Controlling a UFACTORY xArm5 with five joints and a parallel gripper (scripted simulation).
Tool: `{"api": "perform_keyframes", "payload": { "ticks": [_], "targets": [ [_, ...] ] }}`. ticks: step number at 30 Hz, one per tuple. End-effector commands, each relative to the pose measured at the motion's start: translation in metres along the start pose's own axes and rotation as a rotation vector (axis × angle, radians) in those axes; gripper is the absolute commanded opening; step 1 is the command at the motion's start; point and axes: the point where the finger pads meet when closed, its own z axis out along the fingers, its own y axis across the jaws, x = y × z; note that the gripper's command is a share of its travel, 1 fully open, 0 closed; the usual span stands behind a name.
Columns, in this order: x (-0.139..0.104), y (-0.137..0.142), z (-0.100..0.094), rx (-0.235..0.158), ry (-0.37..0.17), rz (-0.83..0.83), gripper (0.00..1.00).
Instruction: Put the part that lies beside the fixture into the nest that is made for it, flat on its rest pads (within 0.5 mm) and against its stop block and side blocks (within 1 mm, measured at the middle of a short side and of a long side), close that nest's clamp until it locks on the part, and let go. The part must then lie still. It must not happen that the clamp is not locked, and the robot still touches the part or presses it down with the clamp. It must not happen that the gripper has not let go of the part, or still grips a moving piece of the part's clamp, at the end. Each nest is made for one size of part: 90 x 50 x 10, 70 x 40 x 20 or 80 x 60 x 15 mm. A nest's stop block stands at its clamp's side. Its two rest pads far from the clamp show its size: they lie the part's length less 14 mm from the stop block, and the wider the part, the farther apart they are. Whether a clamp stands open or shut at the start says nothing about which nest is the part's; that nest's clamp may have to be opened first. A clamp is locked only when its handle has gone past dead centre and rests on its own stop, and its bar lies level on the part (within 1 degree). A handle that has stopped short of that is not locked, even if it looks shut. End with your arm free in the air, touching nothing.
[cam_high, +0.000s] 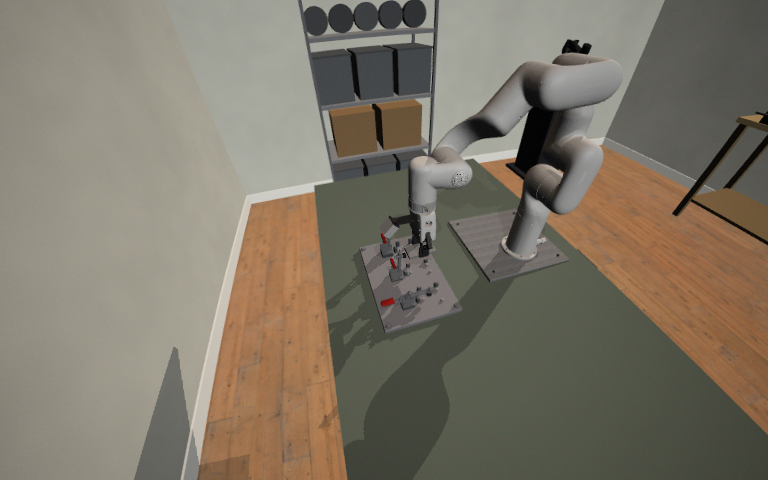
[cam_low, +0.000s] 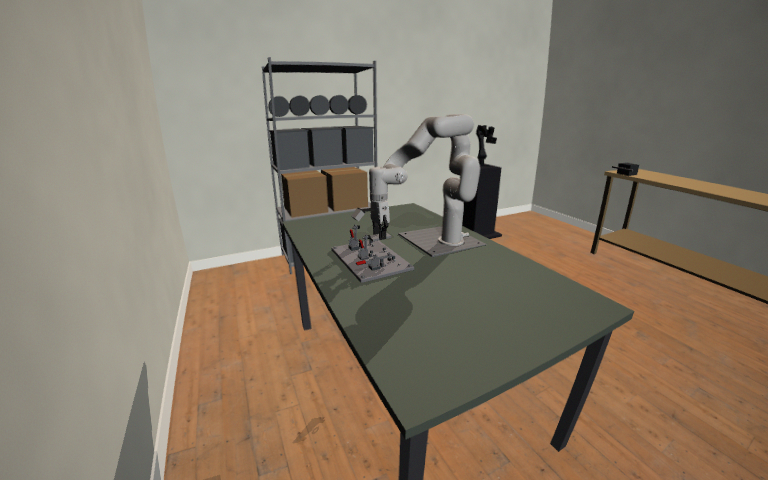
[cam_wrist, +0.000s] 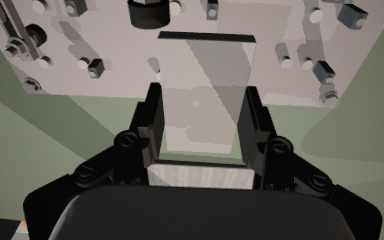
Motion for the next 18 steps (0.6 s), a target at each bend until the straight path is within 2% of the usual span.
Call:
{"api": "perform_keyframes", "payload": {
  "ticks": [1,7,18],
  "targets": [
    [0.002,-0.016,-0.001,-0.001,0.004,0.002,0.0],
    [0.002,-0.026,0.0,-0.002,0.004,0.002,0.0],
    [0.002,-0.027,0.0,-0.002,0.004,0.002,0.0]
  ]
}}
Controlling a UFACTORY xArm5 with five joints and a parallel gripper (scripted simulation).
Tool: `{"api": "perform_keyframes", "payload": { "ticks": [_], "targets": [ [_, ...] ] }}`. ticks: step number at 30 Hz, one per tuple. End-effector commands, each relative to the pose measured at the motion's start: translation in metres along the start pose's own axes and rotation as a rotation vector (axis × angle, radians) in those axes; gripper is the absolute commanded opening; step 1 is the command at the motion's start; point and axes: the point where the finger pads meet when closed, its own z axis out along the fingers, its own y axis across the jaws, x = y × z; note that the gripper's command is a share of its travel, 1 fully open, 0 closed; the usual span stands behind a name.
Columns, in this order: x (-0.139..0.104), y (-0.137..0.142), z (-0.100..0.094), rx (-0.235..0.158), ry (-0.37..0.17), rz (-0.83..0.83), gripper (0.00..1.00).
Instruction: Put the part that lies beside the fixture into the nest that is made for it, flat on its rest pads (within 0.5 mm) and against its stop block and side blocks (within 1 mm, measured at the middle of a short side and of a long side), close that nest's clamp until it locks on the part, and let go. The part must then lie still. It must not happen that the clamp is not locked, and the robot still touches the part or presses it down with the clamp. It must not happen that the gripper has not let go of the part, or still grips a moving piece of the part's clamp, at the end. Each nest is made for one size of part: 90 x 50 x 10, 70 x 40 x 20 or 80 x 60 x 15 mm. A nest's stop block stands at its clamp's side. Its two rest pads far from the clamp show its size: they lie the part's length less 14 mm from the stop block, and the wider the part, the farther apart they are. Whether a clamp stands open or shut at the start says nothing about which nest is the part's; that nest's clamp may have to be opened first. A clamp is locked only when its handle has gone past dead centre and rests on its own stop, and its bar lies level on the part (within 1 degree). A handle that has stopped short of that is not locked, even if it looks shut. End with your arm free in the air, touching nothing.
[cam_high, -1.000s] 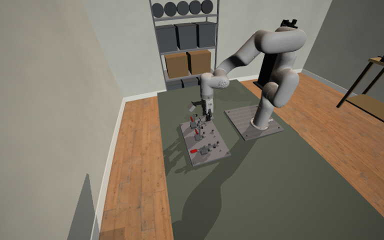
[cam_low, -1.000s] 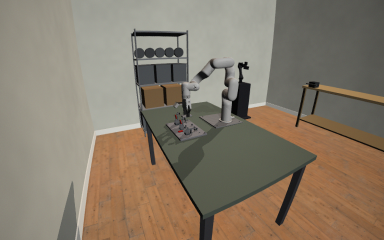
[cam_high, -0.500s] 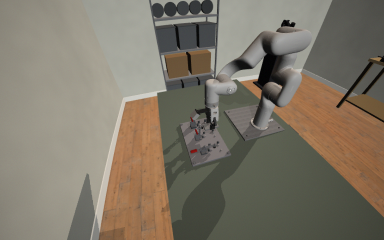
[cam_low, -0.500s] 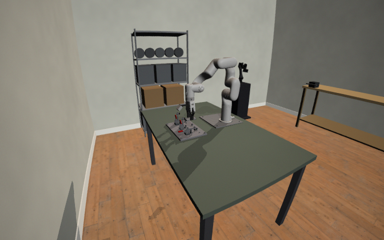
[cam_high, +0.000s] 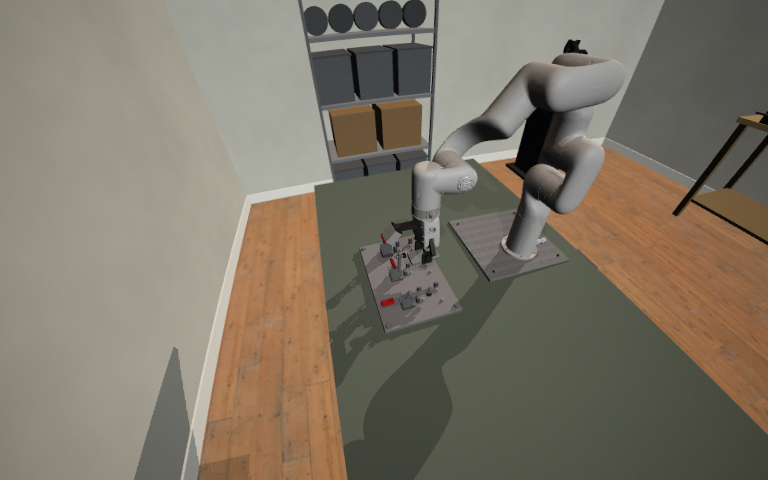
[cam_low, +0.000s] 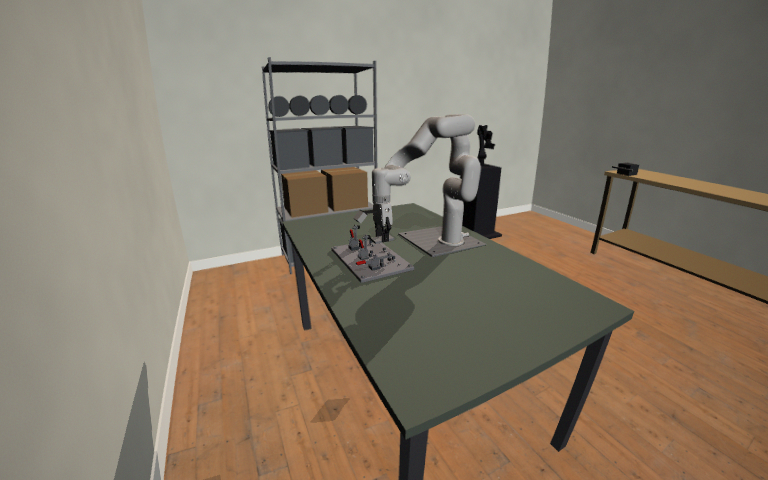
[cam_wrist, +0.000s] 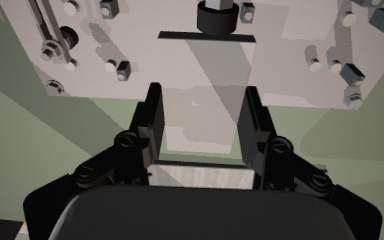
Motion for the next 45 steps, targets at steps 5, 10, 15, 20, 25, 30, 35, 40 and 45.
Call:
{"api": "perform_keyframes", "payload": {
  "ticks": [5,10,15,20,25,30,35,40,45],
  "targets": [
    [0.001,0.0,-0.001,0.0,0.004,0.0,0.0],
    [0.001,0.0,-0.001,0.0,0.004,0.0,0.0],
    [0.001,0.0,-0.001,0.0,0.004,0.0,0.0],
    [0.001,0.0,-0.001,0.0,0.004,0.0,0.0],
    [0.001,0.0,-0.001,0.0,0.004,0.0,0.0],
    [0.001,0.0,0.0,0.0,0.004,0.0,0.0],
    [0.001,0.0,0.003,0.0,0.004,0.0,0.0],
    [0.002,0.0,0.009,0.0,0.004,0.0,0.0],
    [0.002,0.0,0.016,0.0,0.004,0.0,0.0]
  ]
}}
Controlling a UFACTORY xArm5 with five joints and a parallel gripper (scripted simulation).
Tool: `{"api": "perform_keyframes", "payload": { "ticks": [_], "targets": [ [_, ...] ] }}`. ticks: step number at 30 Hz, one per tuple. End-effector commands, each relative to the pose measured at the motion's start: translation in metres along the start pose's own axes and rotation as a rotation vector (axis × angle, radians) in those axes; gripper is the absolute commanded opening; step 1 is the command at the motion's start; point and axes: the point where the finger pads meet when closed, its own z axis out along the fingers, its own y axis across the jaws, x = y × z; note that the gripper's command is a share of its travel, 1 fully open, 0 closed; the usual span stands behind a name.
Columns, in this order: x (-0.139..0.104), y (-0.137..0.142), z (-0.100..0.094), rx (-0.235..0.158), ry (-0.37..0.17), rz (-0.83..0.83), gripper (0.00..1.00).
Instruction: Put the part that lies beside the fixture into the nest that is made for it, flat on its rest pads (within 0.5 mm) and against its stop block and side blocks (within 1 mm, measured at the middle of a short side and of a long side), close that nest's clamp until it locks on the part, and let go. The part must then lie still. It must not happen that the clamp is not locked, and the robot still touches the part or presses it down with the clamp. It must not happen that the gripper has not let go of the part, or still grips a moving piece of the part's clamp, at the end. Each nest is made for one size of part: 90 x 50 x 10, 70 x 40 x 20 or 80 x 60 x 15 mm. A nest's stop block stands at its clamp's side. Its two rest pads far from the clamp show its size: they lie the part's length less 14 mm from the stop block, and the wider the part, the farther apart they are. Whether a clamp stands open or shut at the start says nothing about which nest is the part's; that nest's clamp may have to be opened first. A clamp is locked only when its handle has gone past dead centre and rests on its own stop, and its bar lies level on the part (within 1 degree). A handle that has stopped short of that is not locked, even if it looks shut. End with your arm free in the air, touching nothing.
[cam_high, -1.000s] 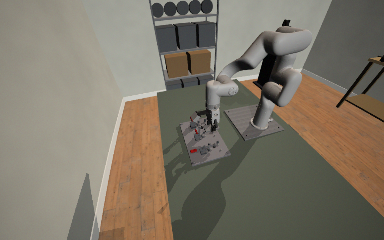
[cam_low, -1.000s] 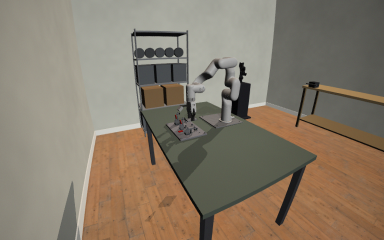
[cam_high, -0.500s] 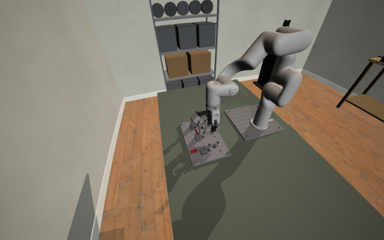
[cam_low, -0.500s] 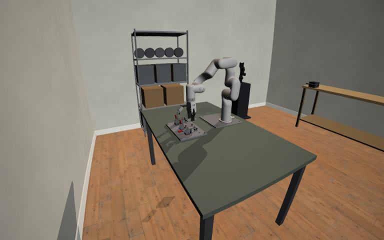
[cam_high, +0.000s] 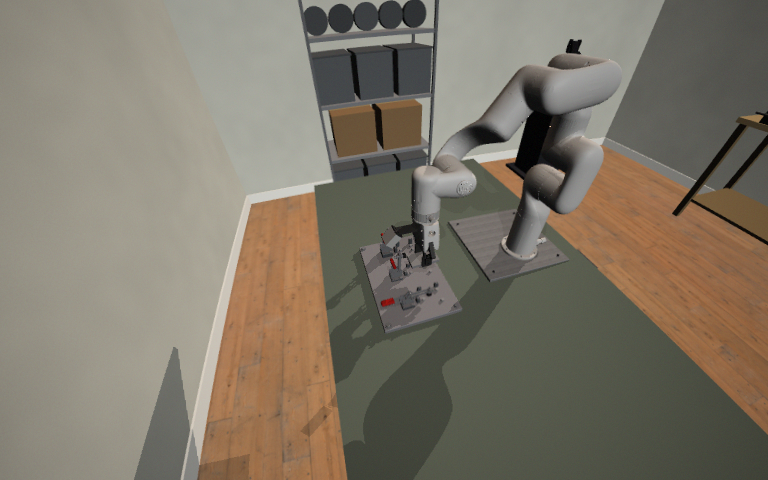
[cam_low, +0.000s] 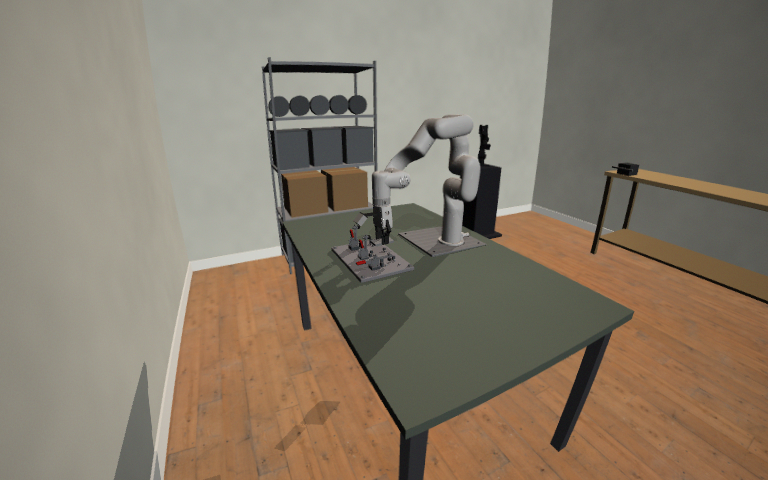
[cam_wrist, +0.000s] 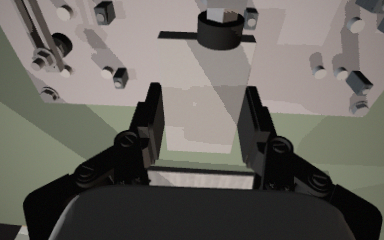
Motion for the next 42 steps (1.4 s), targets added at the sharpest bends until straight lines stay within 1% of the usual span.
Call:
{"api": "perform_keyframes", "payload": {
  "ticks": [1,17,30,42],
  "targets": [
    [0.002,0.0,0.004,0.0,0.004,0.0,0.0],
    [0.003,0.0,0.029,0.0,0.004,0.0,0.0],
    [0.003,0.0,0.04,0.0,0.004,0.0,0.0],
    [0.003,0.0,0.041,0.0,0.004,0.0,0.0]
  ]
}}
